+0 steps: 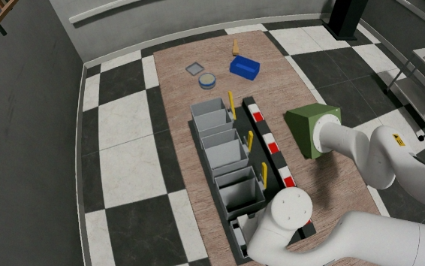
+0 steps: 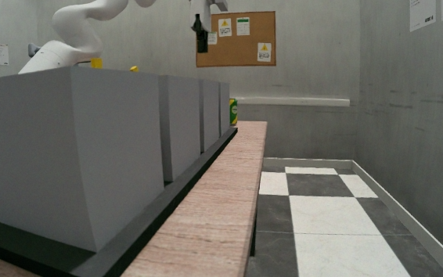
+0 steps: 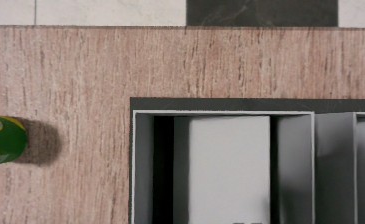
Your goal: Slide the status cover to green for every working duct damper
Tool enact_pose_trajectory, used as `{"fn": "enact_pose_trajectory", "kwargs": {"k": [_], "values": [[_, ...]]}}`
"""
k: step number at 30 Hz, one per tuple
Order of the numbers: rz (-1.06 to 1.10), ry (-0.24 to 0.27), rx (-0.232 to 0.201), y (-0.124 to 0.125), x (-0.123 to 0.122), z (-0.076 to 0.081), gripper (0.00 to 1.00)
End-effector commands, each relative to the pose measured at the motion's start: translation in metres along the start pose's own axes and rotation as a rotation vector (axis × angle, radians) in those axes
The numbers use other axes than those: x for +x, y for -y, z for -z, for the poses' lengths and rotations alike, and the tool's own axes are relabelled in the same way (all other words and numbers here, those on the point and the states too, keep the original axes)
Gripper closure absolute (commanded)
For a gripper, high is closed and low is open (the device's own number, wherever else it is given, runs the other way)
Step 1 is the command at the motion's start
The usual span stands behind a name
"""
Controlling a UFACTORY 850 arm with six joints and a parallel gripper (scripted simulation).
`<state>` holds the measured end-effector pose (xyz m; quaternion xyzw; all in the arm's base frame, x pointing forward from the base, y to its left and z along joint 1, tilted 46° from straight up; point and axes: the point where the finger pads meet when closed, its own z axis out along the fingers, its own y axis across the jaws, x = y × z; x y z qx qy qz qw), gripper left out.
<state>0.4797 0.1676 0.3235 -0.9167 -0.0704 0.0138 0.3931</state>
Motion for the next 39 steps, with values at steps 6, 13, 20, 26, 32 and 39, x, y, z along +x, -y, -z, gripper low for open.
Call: {"fn": "enact_pose_trajectory", "kwargs": {"k": [6,13,20,26,32,39], "values": [[0.061,-0.001,0.0,0.0002,0.0006,0.0007,1.0],[0.248,0.002,0.0,0.0003,0.0006,0.0008,1.0],[0.438,0.004,0.0,0.0004,0.0007,0.0008,1.0],[0.591,0.007,0.001,0.0005,0.0007,0.0008,1.0],[0.742,0.009,0.002,0.0006,0.0007,0.0009,1.0],[0.908,0.011,0.003,0.0006,0.0008,0.0009,1.0]]}}
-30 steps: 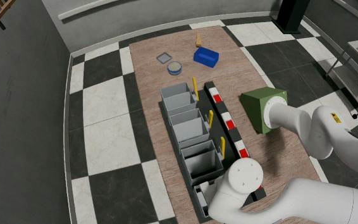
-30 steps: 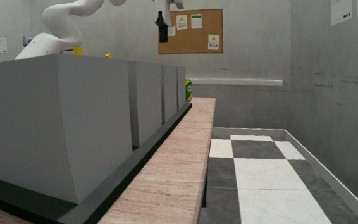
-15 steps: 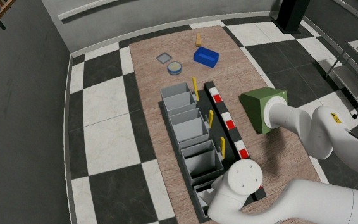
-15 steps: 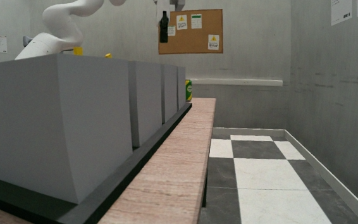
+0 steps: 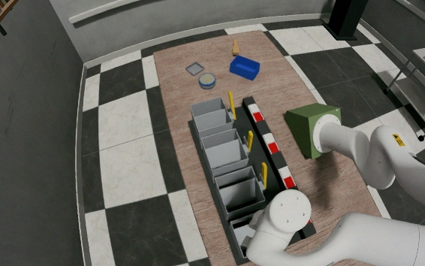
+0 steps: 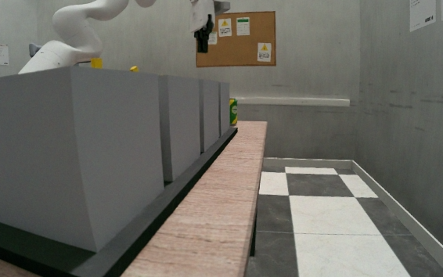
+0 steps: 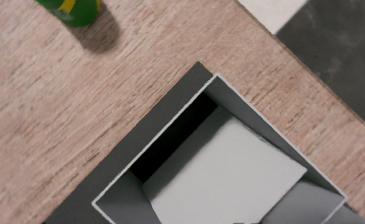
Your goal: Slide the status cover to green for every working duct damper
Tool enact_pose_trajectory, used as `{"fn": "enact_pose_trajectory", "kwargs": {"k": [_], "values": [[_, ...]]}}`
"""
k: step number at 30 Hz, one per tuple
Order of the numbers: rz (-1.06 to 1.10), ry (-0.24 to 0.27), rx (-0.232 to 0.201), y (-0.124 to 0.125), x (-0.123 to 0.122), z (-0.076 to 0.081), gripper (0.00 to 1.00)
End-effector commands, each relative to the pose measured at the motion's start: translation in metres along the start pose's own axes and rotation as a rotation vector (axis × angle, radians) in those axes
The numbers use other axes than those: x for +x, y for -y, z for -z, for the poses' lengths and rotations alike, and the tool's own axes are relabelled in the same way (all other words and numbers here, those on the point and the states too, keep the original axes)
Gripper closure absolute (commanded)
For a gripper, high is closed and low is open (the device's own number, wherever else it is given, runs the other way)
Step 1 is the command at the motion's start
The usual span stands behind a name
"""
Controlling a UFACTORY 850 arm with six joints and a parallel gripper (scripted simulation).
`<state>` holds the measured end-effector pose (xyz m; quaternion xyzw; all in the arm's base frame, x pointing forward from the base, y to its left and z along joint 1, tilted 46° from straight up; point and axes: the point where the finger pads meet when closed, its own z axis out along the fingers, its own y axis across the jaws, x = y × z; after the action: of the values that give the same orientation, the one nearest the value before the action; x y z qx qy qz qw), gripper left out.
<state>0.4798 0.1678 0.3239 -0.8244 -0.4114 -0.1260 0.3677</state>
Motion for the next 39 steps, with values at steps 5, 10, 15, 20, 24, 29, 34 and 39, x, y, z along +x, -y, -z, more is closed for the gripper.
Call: {"fn": "enact_pose_trajectory", "kwargs": {"k": [5,10,15,20,24,29,34,39], "values": [[0.27,-0.008,0.002,0.0,0.001,0.001,1.0],[0.395,-0.007,0.003,0.0,0.001,0.001,1.0],[0.511,-0.006,0.004,0.0,0.001,0.001,1.0],[0.638,-0.005,0.005,0.0,0.001,0.001,1.0],[0.739,-0.005,0.006,0.0,0.001,0.001,1.0],[0.793,-0.005,0.007,0.0,0.001,0.001,1.0],[0.803,-0.004,0.007,-0.002,0.0,0.001,1.0],[0.802,0.003,0.002,-0.044,-0.026,0.003,1.0]]}}
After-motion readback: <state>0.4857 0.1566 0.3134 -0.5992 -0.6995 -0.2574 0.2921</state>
